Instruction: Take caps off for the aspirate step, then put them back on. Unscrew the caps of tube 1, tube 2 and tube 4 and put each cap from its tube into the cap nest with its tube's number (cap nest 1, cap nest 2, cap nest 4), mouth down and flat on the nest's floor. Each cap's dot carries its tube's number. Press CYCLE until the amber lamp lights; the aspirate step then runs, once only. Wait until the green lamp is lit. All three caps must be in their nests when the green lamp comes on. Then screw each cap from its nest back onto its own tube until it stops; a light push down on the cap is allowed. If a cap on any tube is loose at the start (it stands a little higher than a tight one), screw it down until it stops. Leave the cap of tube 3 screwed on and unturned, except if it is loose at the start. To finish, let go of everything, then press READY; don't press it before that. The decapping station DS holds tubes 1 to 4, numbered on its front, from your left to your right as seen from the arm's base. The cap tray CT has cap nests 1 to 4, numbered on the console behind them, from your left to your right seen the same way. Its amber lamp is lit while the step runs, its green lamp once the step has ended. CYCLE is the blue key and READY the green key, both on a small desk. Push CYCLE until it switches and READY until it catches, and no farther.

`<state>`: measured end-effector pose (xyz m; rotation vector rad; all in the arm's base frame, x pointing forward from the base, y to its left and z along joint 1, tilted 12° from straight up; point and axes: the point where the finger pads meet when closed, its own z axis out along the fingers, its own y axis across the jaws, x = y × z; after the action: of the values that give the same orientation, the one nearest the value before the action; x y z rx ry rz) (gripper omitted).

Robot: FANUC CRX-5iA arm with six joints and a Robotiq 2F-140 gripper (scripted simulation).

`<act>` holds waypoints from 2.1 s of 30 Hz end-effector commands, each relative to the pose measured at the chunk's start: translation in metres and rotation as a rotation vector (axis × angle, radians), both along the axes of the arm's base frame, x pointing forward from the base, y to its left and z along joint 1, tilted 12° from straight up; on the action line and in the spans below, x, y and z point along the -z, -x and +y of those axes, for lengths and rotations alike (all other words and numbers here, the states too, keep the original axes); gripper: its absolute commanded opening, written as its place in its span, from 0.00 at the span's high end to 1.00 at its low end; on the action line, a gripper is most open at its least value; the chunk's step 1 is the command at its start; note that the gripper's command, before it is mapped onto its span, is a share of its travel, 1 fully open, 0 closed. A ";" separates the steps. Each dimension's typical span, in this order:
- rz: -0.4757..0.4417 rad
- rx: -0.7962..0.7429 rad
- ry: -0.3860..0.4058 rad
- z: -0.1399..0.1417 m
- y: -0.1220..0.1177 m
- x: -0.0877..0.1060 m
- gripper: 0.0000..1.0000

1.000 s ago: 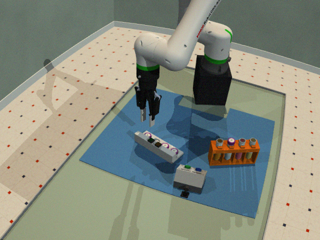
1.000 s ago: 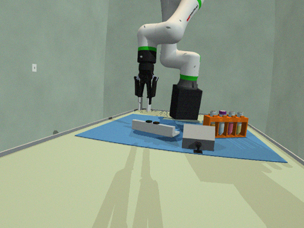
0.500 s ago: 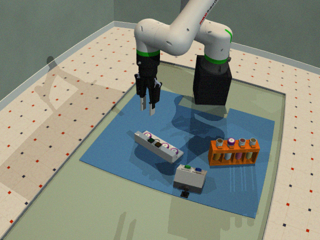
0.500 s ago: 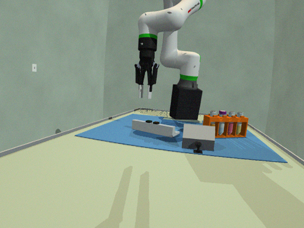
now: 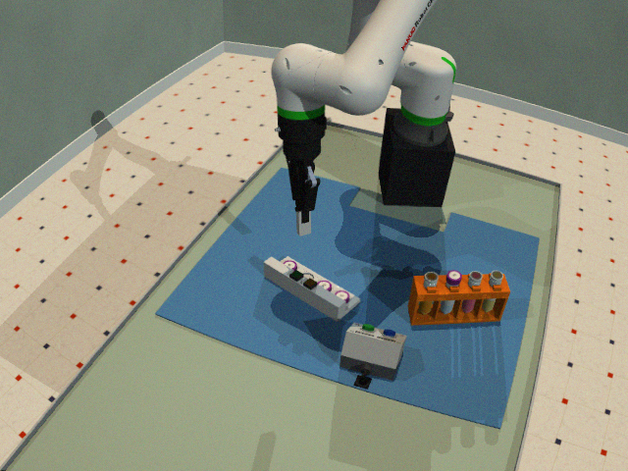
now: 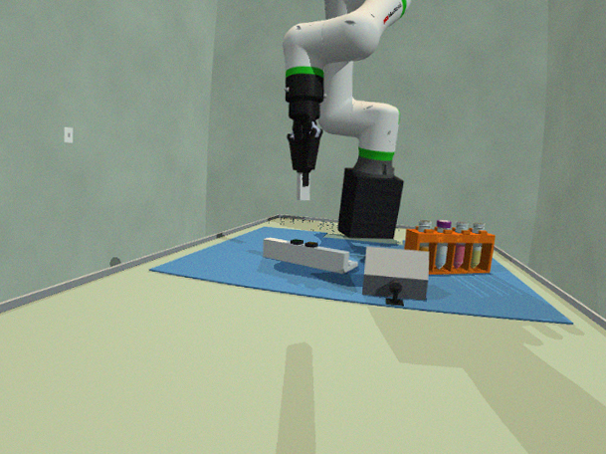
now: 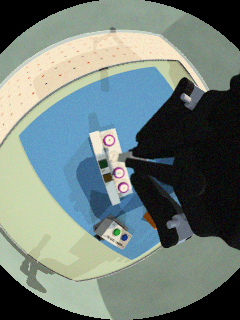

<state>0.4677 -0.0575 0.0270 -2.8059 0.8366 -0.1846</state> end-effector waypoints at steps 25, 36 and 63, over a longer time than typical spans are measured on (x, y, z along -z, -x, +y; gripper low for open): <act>0.110 0.741 -0.086 0.136 -0.045 0.000 1.00; 0.110 0.741 -0.086 0.208 -0.069 0.000 1.00; 0.110 0.741 -0.086 0.273 -0.093 0.018 1.00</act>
<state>0.5599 0.2158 0.0093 -2.3106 1.8227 -0.0966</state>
